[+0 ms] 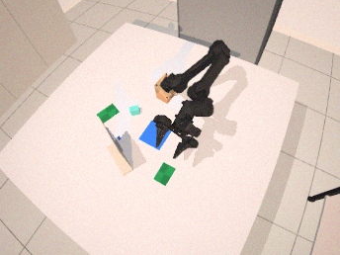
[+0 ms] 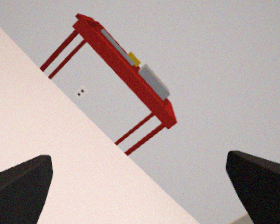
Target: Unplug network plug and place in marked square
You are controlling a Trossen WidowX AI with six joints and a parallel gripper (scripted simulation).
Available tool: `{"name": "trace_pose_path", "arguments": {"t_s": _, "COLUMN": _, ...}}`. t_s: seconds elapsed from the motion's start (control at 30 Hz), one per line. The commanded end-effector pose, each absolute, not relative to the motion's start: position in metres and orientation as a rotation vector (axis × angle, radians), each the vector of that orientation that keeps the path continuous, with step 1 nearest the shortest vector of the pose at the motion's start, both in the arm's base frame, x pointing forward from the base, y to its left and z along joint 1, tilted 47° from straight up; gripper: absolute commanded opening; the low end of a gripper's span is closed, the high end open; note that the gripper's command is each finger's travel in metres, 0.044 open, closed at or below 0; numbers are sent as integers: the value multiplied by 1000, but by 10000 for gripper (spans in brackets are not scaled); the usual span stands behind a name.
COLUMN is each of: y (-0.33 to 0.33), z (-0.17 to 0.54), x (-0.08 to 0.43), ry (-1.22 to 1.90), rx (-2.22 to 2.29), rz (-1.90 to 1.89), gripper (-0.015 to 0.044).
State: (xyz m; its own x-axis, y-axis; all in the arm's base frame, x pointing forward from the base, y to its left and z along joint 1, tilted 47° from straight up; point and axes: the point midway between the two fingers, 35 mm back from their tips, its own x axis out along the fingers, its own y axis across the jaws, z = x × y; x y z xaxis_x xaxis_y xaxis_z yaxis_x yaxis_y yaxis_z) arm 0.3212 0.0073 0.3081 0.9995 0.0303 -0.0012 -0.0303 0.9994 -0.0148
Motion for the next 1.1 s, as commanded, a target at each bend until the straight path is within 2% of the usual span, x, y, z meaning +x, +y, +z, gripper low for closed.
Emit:
{"name": "trace_pose_path", "arguments": {"t_s": 0.0, "y": 7, "z": 307, "x": 321, "ry": 5, "rx": -17, "rz": 27, "gripper": 374}}
{"name": "trace_pose_path", "arguments": {"t_s": 0.27, "y": -3, "z": 245, "x": 311, "ry": 209, "rx": -168, "rz": -126, "gripper": 164}}
{"name": "trace_pose_path", "arguments": {"t_s": 0.3, "y": -5, "z": 237, "x": 309, "ry": 238, "rx": -193, "rz": -145, "gripper": 156}}
{"name": "trace_pose_path", "arguments": {"t_s": 0.73, "y": -31, "z": 153, "x": 259, "ry": 591, "rx": -625, "rz": -352, "gripper": 156}}
{"name": "trace_pose_path", "arguments": {"t_s": 1.07, "y": -34, "z": 146, "x": 252, "ry": 628, "rx": -685, "rz": -372, "gripper": 156}}
